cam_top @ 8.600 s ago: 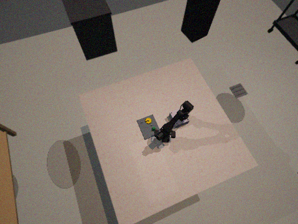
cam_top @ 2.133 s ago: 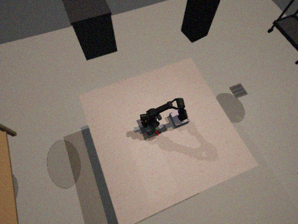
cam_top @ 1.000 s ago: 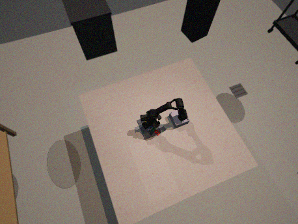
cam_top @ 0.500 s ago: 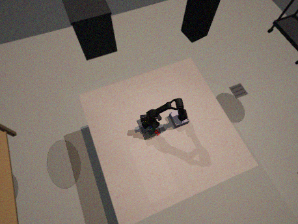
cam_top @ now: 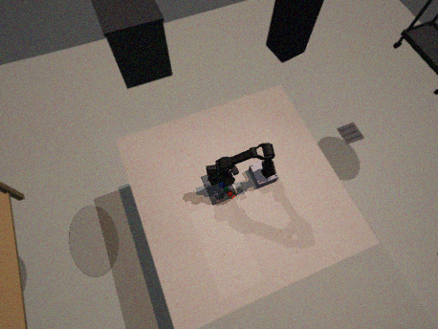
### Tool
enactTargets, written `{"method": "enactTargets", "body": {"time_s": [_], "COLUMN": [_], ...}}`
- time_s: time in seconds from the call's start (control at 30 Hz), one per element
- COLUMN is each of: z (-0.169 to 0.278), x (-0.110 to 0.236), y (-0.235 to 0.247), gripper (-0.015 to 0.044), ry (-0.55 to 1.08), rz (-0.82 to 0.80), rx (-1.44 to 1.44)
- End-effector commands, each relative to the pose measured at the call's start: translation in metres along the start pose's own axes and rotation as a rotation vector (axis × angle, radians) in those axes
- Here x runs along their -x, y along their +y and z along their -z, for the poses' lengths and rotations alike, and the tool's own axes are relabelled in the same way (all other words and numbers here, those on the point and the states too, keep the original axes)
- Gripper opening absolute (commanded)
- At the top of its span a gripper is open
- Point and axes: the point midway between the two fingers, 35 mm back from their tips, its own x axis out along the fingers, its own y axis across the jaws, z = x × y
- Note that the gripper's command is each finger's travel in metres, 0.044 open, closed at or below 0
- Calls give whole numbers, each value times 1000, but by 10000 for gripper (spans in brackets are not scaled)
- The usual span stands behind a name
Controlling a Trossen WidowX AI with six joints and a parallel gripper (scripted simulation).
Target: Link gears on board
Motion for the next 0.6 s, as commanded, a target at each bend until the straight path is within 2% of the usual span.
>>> {"method": "enactTargets", "body": {"time_s": [0.0, 0.07, 0.23, 0.57], "z": [-1, -1, -1, -1], "x": [33, 44, 44, 44], "y": [2, 4, 4, 4], "gripper": [245, 298, 429, 440], "ry": [1, 1, 1, 1], "rz": [3, 2, 2, 2], "rx": [2, 2, 2, 2]}}
